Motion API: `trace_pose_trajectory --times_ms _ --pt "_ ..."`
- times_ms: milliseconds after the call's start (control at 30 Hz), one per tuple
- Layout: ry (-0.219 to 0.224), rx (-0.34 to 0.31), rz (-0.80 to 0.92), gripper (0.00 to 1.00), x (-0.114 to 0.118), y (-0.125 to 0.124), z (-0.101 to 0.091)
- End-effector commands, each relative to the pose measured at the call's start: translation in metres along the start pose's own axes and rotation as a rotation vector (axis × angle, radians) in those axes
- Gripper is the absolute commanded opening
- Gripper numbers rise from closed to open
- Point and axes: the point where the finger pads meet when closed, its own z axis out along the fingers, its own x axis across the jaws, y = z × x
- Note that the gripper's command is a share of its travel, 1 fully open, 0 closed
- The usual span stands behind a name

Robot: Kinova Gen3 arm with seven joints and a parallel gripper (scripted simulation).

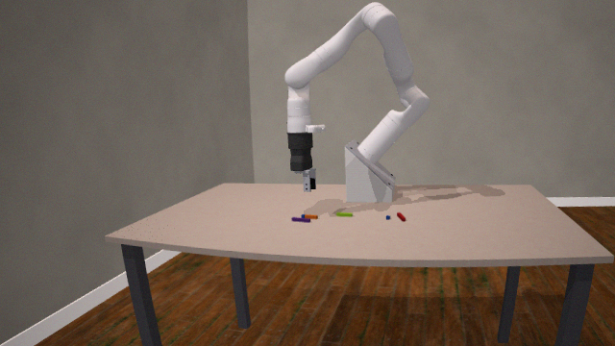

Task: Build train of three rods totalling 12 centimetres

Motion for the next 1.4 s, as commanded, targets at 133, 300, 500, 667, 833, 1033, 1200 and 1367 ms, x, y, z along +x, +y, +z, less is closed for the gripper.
trace_pose_trajectory --times_ms 133,300,500,667,833,1033,1200,1367 --pt "0.002 -0.001 0.0 1.0 0.001 0.0 -0.001" --pt "0.002 -0.001 0.0 1.0 0.001 0.0 -0.001" --pt "0.002 -0.001 0.0 1.0 0.001 0.0 -0.001" --pt "0.003 -0.001 0.007 1.0 0.001 -0.002 -0.001" --pt "0.003 0.001 0.037 1.0 0.003 -0.012 -0.001" --pt "0.006 0.006 0.143 1.0 0.007 -0.046 -0.001" --pt "0.007 0.011 0.285 1.0 0.008 -0.09 0.001" --pt "0.006 0.014 0.388 1.0 0.006 -0.12 0.003"
